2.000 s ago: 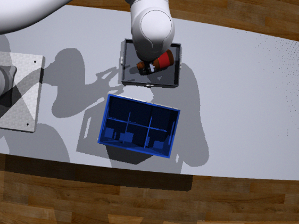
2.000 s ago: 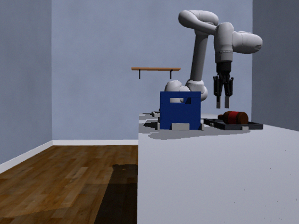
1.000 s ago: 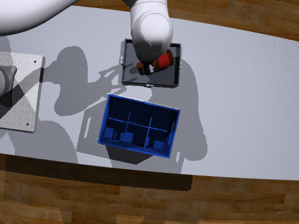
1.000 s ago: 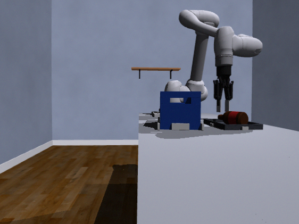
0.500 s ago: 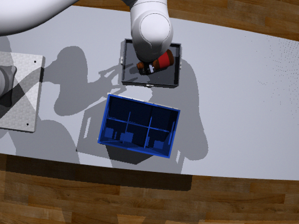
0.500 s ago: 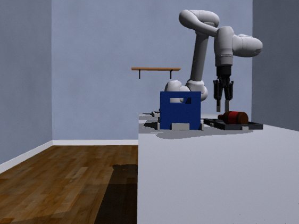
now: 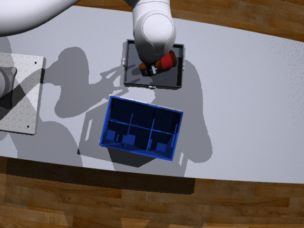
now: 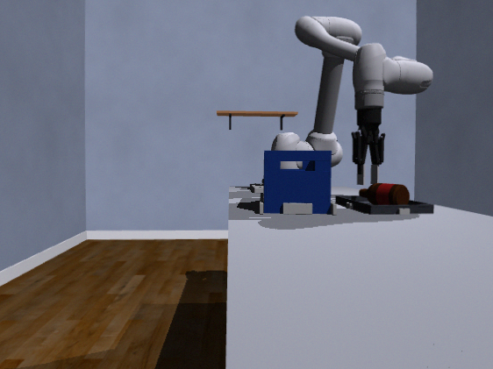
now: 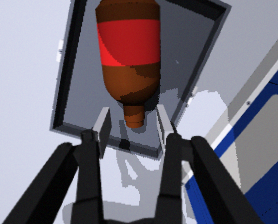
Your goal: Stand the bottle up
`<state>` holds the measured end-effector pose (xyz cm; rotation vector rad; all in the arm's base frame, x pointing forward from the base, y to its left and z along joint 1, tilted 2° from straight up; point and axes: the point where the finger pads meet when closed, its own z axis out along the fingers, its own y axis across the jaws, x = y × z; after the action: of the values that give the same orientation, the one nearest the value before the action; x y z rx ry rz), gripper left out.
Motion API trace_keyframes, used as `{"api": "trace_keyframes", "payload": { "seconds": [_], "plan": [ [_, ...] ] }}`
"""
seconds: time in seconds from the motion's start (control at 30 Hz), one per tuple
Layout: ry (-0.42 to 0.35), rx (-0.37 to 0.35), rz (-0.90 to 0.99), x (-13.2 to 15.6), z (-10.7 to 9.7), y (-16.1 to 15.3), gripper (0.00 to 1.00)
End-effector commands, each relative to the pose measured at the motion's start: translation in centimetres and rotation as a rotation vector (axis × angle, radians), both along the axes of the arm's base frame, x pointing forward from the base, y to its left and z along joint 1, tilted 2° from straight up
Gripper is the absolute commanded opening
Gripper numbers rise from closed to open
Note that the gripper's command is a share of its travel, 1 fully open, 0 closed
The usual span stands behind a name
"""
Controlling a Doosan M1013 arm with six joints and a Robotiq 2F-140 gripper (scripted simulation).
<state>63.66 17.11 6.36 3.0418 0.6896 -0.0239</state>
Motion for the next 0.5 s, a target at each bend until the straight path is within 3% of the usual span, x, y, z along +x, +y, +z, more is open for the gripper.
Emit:
{"api": "trace_keyframes", "payload": {
  "seconds": [0.0,0.47],
  "plan": [
    [0.000,0.000,0.000,0.00,-0.01,0.00,0.44],
    [0.000,0.000,0.000,-0.01,-0.60,-0.01,0.44]
  ]
}}
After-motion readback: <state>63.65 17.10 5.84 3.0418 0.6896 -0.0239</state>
